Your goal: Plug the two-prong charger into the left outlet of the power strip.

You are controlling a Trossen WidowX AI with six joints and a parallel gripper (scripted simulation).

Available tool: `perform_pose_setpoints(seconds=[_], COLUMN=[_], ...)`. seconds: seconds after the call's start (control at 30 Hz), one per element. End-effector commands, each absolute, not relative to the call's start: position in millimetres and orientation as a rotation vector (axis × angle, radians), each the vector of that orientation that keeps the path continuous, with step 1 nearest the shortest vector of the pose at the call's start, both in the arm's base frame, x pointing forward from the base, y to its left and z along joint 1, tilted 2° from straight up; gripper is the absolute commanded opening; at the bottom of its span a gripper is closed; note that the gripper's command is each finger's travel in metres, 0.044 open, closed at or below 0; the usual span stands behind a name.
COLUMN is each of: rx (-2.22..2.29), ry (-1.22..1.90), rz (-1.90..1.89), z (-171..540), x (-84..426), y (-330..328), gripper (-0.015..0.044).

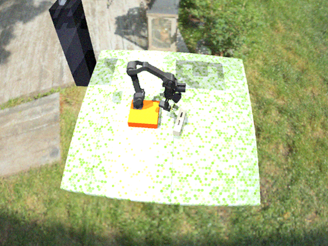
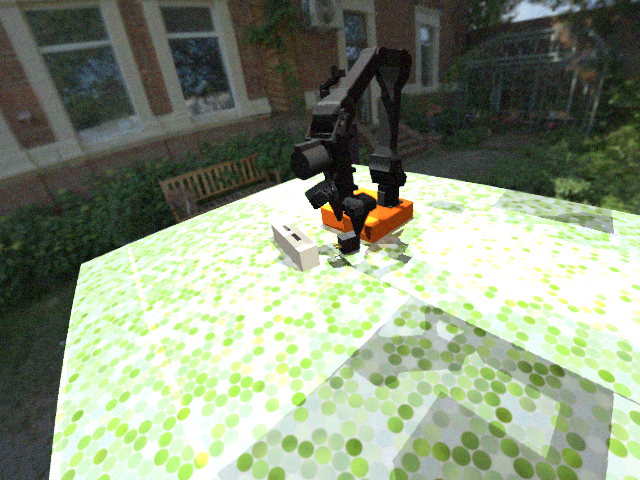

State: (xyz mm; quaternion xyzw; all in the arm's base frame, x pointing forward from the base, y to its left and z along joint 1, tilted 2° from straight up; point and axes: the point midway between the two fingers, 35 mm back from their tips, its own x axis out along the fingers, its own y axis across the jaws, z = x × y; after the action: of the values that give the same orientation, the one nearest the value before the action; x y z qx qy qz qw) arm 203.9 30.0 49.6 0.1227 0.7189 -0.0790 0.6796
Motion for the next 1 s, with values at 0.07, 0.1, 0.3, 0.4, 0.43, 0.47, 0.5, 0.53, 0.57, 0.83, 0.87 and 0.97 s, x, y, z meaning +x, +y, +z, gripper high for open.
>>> perform_pose_setpoints(seconds=[0.07,0.1,0.3,0.4,0.43,0.47,0.5,0.53,0.57,0.83,0.87,0.97], rx=[0.276,0.276,0.276,0.276,0.276,0.276,0.276,0.276,0.276,0.276,0.276,0.276], ry=[1.621,1.621,1.621,1.621,1.621,1.621,1.621,1.621,1.621,1.621,1.621,1.622], rz=[-0.188,-0.188,-0.188,-0.188,-0.188,-0.188,-0.188,-0.188,-0.188,-0.188,-0.188,-0.188], z=[41,40,30,25,23,22,20,19,17,4,3,-2], x=[203,203,204,204,204,204,204,204,204,204,204,203], y=[29,29,30,30,30,30,30,30,30,31,31,31], gripper=[0.044,0.044,0.044,0.044,0.044,0.044,0.044,0.044,0.044,0.044,0.044,0.044])
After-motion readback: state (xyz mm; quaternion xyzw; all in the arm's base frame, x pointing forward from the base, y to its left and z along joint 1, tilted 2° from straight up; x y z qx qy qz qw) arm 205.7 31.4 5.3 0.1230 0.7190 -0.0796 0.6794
